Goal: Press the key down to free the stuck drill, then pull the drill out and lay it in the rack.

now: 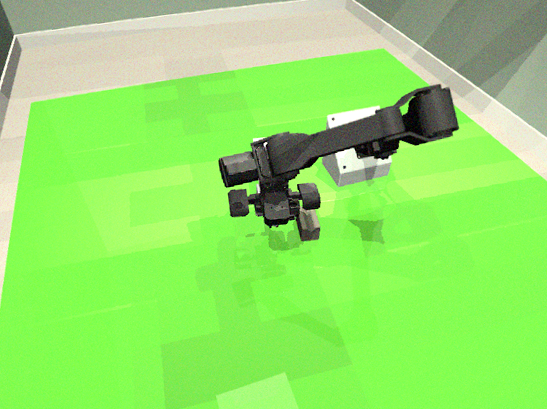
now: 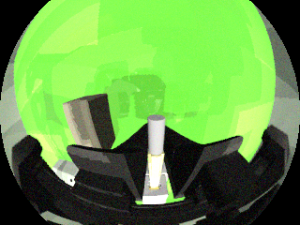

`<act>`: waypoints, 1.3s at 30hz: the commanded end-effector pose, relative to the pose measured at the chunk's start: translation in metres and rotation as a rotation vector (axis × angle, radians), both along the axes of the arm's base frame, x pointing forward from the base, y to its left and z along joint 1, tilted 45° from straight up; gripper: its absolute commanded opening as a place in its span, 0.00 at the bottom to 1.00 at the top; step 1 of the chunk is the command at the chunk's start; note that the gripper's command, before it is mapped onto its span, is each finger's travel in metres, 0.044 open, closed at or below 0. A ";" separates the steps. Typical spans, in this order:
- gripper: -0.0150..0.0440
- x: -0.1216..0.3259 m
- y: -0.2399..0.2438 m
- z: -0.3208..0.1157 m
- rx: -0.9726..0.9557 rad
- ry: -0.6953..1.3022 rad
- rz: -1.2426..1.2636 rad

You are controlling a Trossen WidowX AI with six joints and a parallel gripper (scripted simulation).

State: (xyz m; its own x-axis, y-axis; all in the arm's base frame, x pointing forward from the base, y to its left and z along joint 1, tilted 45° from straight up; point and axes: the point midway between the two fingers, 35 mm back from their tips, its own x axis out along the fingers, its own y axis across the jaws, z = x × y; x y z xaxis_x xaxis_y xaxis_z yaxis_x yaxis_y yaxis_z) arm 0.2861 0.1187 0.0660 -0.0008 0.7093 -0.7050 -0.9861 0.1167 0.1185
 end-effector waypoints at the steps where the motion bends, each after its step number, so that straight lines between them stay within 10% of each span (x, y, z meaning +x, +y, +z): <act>1: 0.25 0.001 0.004 0.004 0.000 0.004 -0.002; 39: 0.25 0.006 0.025 0.038 0.001 0.004 -0.002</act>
